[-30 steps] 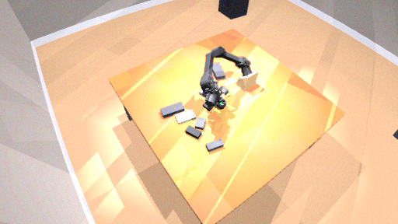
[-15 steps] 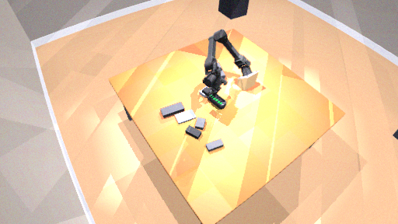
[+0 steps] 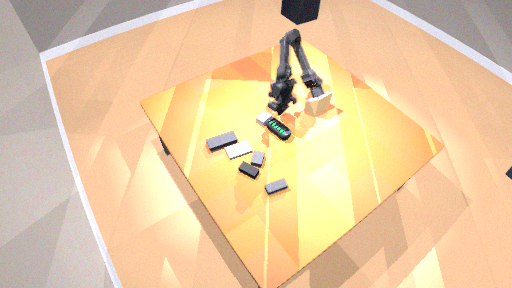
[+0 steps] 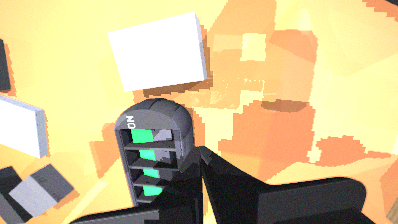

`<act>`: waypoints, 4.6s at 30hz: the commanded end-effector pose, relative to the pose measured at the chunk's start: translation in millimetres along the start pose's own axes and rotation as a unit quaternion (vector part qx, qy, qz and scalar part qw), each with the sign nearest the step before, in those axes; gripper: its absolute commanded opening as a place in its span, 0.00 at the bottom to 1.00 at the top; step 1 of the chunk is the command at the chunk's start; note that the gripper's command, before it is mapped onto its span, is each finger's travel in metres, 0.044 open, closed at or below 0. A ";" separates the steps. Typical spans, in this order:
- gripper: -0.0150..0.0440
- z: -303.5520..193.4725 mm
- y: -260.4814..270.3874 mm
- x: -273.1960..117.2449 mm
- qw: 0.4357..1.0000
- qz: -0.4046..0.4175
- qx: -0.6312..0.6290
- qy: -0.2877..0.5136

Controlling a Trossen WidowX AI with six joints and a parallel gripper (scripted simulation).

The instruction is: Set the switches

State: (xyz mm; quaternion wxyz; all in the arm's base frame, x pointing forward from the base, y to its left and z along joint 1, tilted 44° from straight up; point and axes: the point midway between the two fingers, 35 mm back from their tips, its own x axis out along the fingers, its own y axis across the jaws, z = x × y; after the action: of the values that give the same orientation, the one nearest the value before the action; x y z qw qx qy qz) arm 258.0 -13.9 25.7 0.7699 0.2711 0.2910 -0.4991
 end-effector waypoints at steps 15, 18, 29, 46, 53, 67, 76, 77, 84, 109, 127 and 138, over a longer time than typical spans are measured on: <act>0.57 6.4 25.0 -6.0 0.998 -0.045 0.005 0.033; 0.70 8.7 39.6 -9.5 0.996 -0.077 0.008 0.052; 1.00 13.7 62.4 -16.2 0.987 -0.137 0.016 0.083; 1.00 13.6 57.8 5.5 0.987 -0.137 0.016 0.083; 1.00 13.8 54.7 16.5 0.987 -0.137 0.016 0.083; 1.00 14.3 47.3 37.9 0.987 -0.137 0.016 0.082; 0.84 14.5 45.9 41.5 0.987 -0.137 0.016 0.082; 0.83 14.5 45.9 41.5 0.987 -0.137 0.016 0.082; 0.81 14.5 45.9 41.5 0.987 -0.137 0.016 0.082; 0.83 8.7 49.6 28.9 0.988 -0.137 0.015 0.075; 0.82 1.1 53.2 16.5 0.989 -0.138 0.012 0.057; 0.82 -4.3 55.3 9.3 0.989 -0.138 0.011 0.046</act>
State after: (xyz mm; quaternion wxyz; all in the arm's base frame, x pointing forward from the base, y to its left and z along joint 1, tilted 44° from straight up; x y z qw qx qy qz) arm 311.8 -1.9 23.2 0.6750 0.2619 0.3562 -0.5907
